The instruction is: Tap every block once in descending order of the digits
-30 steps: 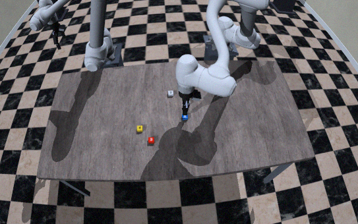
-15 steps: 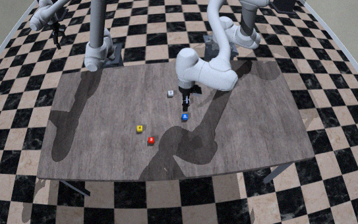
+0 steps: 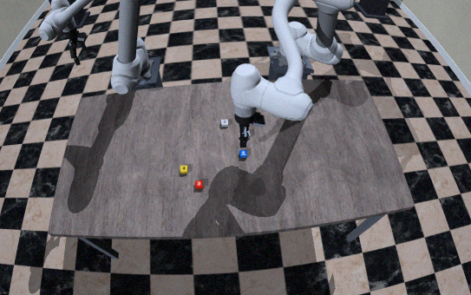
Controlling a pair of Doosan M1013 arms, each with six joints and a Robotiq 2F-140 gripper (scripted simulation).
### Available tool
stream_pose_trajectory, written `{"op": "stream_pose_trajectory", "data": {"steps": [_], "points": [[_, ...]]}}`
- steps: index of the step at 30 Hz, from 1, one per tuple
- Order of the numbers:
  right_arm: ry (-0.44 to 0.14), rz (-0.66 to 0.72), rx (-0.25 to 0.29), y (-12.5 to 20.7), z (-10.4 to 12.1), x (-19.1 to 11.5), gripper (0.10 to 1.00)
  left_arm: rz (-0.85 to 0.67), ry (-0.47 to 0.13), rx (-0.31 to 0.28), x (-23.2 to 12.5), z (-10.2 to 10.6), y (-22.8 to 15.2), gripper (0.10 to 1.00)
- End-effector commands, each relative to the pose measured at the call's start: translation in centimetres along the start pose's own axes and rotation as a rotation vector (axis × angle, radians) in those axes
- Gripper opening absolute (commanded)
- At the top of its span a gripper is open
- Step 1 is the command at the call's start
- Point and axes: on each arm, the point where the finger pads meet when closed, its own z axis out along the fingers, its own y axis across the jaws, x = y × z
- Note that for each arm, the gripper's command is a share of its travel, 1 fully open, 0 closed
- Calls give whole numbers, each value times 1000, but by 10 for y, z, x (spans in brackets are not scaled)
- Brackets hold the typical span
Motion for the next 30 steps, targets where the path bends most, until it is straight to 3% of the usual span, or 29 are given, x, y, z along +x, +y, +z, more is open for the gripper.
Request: {"op": "stream_pose_trajectory", "data": {"steps": [1, 13, 17, 30], "points": [[-1, 0, -1, 0, -1, -1, 1000, 0, 0, -2, -5, -1, 3, 99], [-1, 0, -1, 0, -1, -1, 1000, -1, 2, 4, -82, 7, 31, 99], [-1, 0, -1, 0, -1, -1, 1000, -1, 2, 4, -93, 9, 35, 99], [-1, 0, -1, 0, -1, -1, 1000, -1, 3, 6, -185, 24, 55, 99]]}}
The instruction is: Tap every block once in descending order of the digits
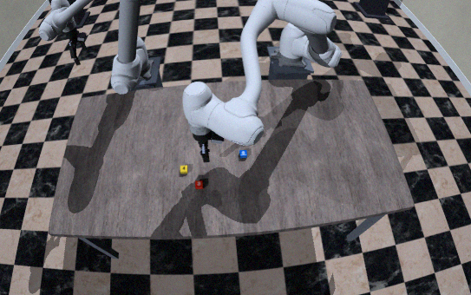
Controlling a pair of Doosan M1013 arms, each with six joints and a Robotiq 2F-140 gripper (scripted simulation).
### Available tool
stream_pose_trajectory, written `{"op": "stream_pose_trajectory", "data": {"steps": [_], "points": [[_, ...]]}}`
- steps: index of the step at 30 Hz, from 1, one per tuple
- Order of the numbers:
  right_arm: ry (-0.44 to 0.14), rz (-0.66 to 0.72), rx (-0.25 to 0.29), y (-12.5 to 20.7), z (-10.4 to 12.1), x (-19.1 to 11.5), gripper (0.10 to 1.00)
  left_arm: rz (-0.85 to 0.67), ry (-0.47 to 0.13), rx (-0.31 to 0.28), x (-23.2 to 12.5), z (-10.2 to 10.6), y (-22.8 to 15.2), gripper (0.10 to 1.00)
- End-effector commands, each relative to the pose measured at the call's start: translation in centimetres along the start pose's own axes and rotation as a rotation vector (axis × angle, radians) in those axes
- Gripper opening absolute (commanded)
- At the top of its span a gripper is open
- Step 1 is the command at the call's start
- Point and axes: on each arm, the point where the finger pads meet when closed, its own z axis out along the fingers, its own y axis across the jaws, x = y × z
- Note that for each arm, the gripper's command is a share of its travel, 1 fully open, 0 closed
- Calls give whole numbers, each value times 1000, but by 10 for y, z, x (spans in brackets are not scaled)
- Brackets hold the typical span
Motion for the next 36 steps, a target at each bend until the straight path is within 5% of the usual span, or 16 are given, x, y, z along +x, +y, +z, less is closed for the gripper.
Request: {"op": "stream_pose_trajectory", "data": {"steps": [1, 17, 36], "points": [[-1, 0, -1, 0, -1, -1, 1000, 0, 1, 0, -23, 3, 5, 99], [-1, 0, -1, 0, -1, -1, 1000, 0, 0, 0, -115, 23, 10, 99], [-1, 0, -1, 0, -1, -1, 1000, 0, -3, -4, -110, 21, 11, 99]]}}
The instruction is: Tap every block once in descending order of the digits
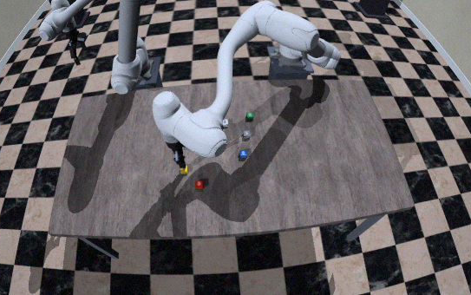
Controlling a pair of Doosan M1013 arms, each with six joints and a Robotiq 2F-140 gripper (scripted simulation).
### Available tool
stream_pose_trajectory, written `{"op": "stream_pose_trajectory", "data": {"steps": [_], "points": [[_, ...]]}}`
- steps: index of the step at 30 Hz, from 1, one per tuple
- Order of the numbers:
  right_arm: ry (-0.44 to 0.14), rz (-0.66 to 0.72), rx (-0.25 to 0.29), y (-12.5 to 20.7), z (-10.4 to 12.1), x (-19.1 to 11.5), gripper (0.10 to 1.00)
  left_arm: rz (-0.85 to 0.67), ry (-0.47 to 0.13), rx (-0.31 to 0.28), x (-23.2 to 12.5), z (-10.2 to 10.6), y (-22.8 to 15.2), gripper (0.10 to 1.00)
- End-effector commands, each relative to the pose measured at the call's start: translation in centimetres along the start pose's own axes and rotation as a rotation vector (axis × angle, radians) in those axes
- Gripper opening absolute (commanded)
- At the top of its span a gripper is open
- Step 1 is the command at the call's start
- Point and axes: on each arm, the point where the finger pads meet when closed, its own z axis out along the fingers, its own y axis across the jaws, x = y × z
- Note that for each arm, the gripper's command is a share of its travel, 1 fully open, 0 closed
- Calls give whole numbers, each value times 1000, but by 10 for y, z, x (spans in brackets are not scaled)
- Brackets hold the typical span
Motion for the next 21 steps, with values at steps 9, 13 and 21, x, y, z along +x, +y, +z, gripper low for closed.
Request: {"op": "stream_pose_trajectory", "data": {"steps": [9, 13, 21], "points": [[-1, 0, -1, 0, -1, -1, 1000, 0, -1, -2, 0, 2, 1, 99], [-1, 0, -1, 0, -1, -1, 1000, 0, -1, -2, 0, 4, 1, 99], [-1, 0, -1, 0, -1, -1, 1000, 0, -1, -2, 0, 6, 1, 99]]}}
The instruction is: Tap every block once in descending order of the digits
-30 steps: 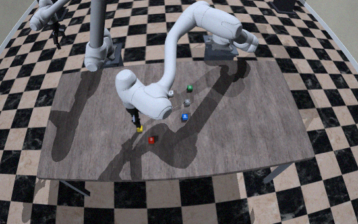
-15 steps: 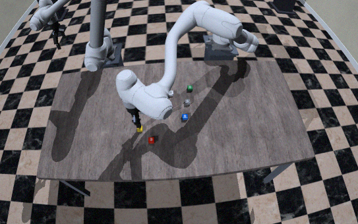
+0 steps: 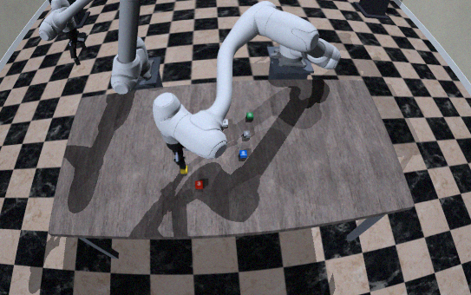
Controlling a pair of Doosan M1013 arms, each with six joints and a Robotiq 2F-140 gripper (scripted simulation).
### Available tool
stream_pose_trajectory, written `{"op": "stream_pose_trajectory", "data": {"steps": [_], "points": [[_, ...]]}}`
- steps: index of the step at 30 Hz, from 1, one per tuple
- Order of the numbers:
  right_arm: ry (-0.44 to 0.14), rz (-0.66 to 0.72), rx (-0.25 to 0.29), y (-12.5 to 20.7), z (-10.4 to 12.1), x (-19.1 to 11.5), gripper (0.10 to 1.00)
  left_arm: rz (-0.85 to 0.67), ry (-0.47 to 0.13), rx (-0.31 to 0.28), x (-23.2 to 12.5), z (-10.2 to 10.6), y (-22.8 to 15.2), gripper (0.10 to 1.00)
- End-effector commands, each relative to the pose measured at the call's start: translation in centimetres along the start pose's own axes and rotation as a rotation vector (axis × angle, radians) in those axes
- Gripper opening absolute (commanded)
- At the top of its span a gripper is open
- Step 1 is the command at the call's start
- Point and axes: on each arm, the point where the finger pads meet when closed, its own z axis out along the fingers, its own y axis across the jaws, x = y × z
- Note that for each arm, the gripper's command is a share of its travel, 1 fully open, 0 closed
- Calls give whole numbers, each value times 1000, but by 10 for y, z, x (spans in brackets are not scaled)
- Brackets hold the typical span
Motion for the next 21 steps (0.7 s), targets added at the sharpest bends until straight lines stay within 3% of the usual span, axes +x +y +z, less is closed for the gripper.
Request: {"op": "stream_pose_trajectory", "data": {"steps": [1, 21], "points": [[-1, 0, -1, 0, -1, -1, 1000, 0, -1, -2, 0, -1, 0, 99], [-1, 0, -1, 0, -1, -1, 1000, 0, -1, -2, 0, 5, 1, 99]]}}
